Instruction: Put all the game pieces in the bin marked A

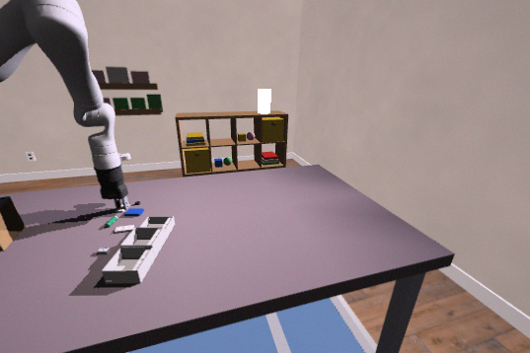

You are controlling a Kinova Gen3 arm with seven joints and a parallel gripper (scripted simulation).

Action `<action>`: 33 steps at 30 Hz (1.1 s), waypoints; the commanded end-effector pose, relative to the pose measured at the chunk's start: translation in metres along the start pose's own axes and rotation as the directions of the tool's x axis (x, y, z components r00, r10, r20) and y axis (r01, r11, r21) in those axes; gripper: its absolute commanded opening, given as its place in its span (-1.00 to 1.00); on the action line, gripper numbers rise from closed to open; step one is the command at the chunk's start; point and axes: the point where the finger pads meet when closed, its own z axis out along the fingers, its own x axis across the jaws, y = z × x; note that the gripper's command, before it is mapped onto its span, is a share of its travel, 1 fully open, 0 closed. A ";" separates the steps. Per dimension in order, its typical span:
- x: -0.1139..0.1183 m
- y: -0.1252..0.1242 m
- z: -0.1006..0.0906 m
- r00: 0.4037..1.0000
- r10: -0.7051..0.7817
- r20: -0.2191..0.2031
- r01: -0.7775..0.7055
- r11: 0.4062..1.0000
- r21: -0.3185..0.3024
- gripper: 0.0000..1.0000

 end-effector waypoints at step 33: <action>0.000 0.000 -0.060 1.000 0.000 -0.001 0.000 1.000 0.001 -0.02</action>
